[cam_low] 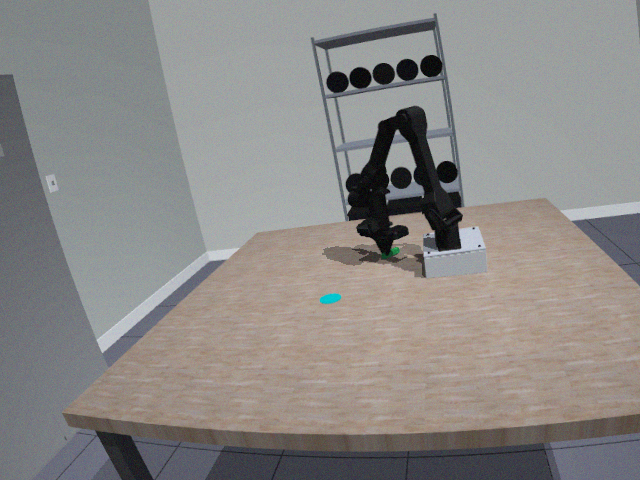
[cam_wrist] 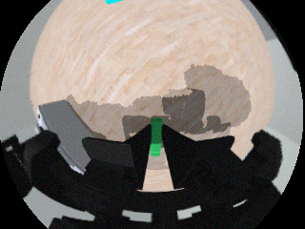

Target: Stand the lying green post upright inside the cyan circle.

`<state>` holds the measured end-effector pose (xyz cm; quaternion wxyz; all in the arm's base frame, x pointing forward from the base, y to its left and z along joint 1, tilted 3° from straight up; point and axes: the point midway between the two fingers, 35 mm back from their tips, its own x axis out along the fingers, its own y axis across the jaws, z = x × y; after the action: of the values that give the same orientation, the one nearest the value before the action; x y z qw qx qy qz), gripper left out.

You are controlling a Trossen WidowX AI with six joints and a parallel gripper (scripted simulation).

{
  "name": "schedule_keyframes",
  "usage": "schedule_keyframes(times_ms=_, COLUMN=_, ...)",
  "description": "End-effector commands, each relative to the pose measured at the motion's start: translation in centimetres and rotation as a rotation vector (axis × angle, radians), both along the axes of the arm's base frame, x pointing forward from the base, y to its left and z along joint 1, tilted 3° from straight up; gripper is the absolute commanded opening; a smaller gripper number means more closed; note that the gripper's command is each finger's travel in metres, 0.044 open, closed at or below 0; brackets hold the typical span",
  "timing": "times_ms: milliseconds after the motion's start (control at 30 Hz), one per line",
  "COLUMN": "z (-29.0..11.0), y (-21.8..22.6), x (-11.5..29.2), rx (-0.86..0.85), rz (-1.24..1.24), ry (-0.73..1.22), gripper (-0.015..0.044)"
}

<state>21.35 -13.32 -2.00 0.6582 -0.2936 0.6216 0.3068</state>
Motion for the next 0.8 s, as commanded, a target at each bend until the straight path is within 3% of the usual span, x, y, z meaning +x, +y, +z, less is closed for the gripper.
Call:
schedule_keyframes(times_ms=0, z=1.1, y=-0.3, x=0.2, rx=-0.008, rz=-0.005, ry=-0.003, gripper=0.0023)
schedule_keyframes(times_ms=767, z=8.0, y=-0.7, x=0.2, rx=-0.008, rz=-0.005, ry=-0.004, gripper=0.0023)
